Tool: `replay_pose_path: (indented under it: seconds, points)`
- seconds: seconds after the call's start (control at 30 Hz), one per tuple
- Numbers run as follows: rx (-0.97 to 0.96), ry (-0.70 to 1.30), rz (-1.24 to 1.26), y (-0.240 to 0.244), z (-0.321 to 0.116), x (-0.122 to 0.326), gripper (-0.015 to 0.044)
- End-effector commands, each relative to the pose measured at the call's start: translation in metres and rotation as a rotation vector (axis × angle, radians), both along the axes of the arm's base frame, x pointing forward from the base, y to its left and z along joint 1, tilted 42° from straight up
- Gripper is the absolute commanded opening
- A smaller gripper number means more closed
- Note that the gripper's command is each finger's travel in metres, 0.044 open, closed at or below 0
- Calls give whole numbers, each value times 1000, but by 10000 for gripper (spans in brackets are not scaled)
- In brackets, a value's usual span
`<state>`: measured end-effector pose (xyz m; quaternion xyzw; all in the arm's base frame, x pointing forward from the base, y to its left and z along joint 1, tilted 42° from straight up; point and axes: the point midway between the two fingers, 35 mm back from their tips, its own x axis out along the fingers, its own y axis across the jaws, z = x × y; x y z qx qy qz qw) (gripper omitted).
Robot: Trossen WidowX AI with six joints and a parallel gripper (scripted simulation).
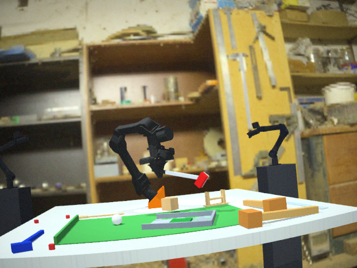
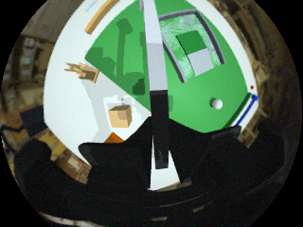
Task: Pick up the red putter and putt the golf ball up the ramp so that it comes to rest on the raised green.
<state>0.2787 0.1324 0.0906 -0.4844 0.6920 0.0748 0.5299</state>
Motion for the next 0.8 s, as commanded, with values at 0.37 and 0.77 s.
replay_pose_path:
  seconds: [0.37,0.77]
  points:
    - [-7,-294,-364,-78,54,-5,0]
    - [-40,-580,-711,-142,94,-29,0]
